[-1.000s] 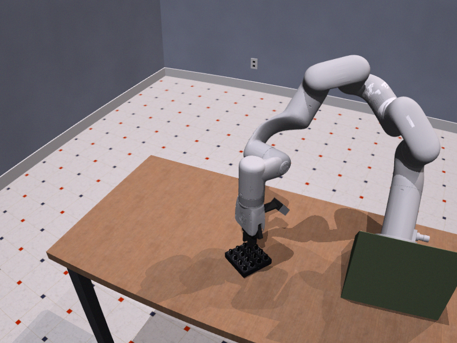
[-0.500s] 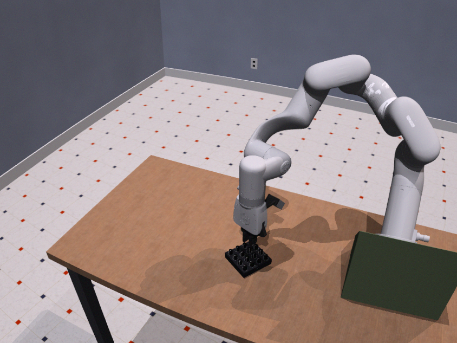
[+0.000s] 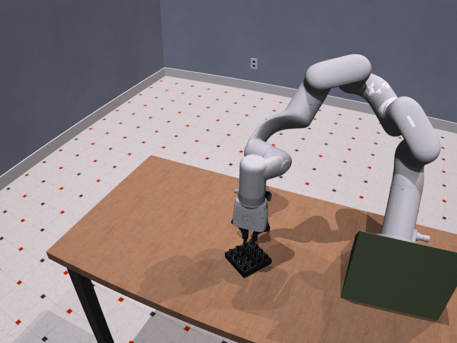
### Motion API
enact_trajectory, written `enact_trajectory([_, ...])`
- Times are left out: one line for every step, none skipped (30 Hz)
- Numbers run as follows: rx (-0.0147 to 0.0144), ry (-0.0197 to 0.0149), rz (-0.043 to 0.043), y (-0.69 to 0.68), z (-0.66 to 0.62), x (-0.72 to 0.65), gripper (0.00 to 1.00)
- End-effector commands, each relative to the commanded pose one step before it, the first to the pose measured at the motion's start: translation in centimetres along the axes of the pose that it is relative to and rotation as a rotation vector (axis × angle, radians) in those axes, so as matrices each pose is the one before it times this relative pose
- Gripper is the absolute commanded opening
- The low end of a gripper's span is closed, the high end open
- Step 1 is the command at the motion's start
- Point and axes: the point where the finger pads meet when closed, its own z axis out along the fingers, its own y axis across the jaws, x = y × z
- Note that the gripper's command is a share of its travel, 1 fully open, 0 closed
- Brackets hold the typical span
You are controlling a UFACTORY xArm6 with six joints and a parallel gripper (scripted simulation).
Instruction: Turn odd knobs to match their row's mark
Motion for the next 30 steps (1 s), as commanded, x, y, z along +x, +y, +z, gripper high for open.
enact_trajectory([-0.00699, -0.00481, -0.09268, -0.135, -0.187, -0.010, 0.19])
enact_trajectory([0.00001, 0.00001, -0.07445, 0.001, -0.051, -0.001, 0.19])
enact_trajectory([0.00001, 0.00001, -0.03894, 0.000, -0.027, 0.000, 0.19])
enact_trajectory([0.00000, 0.00000, -0.01744, 0.000, -0.012, 0.000, 0.19])
enact_trajectory([0.00000, 0.00000, -0.02282, 0.000, -0.016, 0.000, 0.19])
enact_trajectory([0.00000, 0.00000, -0.03057, 0.000, -0.021, 0.000, 0.19])
enact_trajectory([0.00001, 0.00000, -0.03262, 0.000, -0.022, 0.000, 0.19])
enact_trajectory([0.00000, 0.00000, -0.03187, 0.000, -0.022, 0.000, 0.19])
enact_trajectory([0.00000, 0.00000, -0.03114, 0.000, -0.021, 0.000, 0.19])
enact_trajectory([0.00000, 0.00000, -0.03100, 0.000, -0.021, 0.000, 0.19])
enact_trajectory([0.00000, 0.00000, -0.03112, 0.000, -0.021, 0.000, 0.19])
enact_trajectory([0.00000, 0.00000, -0.03115, 0.000, -0.021, 0.000, 0.19])
enact_trajectory([0.00000, 0.00000, -0.03117, 0.000, -0.021, 0.000, 0.19])
enact_trajectory([0.00000, 0.00000, -0.03117, 0.000, -0.021, 0.000, 0.19])
enact_trajectory([0.00000, 0.00000, -0.03114, 0.000, -0.021, -0.001, 0.19])
enact_trajectory([0.00000, 0.00000, -0.03117, 0.000, -0.021, -0.001, 0.19])
enact_trajectory([0.00000, 0.00000, 0.00000, 0.000, 0.000, 0.000, 0.19])
enact_trajectory([0.00000, 0.00000, 0.00000, 0.000, 0.000, 0.000, 0.19])
enact_trajectory([0.00001, 0.00001, -0.08281, 0.001, -0.057, -0.001, 0.19])
enact_trajectory([0.00000, 0.00000, -0.03057, 0.000, -0.021, -0.001, 0.19])
enact_trajectory([0.00000, 0.00000, -0.01750, 0.000, -0.012, 0.000, 0.19])
enact_trajectory([0.00000, 0.00000, -0.02296, 0.000, -0.016, 0.000, 0.19])
enact_trajectory([0.00000, 0.00000, -0.03071, 0.000, -0.021, -0.001, 0.19])
enact_trajectory([0.00000, 0.00000, -0.03262, 0.000, -0.022, -0.001, 0.19])
enact_trajectory([0.00000, 0.00000, -0.03183, 0.000, -0.022, -0.001, 0.19])
enact_trajectory([0.00000, 0.00000, -0.03112, 0.000, -0.021, -0.001, 0.19])
enact_trajectory([0.00000, 0.00000, -0.03101, 0.000, -0.021, -0.001, 0.19])
enact_trajectory([0.00000, 0.00000, -0.03112, 0.000, -0.021, -0.001, 0.19])
enact_trajectory([0.00000, 0.00000, -0.03115, 0.000, -0.021, -0.001, 0.19])
enact_trajectory([0.00000, 0.00000, -0.03118, 0.000, -0.021, -0.001, 0.19])
